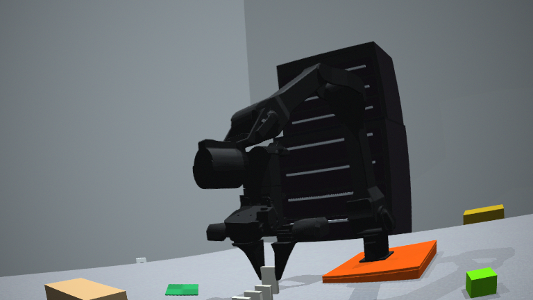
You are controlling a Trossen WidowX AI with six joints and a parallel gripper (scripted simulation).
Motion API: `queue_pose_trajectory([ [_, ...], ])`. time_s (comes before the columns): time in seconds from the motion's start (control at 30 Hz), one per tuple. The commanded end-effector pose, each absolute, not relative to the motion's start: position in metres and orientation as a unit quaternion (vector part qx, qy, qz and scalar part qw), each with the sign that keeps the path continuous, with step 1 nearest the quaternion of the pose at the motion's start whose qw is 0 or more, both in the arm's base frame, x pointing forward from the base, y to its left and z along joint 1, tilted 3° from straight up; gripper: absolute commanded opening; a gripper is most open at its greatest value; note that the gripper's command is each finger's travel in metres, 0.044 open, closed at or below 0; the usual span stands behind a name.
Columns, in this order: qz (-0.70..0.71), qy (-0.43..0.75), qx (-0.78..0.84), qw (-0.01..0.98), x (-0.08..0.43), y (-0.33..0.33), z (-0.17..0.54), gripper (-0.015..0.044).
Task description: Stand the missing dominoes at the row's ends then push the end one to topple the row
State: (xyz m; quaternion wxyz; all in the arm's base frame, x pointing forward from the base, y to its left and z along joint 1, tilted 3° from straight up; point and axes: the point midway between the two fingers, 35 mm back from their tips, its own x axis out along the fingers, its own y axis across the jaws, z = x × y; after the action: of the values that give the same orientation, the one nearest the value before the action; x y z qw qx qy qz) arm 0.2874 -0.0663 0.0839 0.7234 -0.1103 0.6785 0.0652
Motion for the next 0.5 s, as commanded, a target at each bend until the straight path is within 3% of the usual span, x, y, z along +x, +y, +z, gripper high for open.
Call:
queue_pose_trajectory([
  [0.0, 0.067, 0.682, -0.112, 0.719, 0.2845, -0.0671, 0.0666, 0.0107],
  [0.47, 0.067, 0.682, -0.112, 0.719, 0.2833, -0.0671, 0.0604, 0.0107],
])
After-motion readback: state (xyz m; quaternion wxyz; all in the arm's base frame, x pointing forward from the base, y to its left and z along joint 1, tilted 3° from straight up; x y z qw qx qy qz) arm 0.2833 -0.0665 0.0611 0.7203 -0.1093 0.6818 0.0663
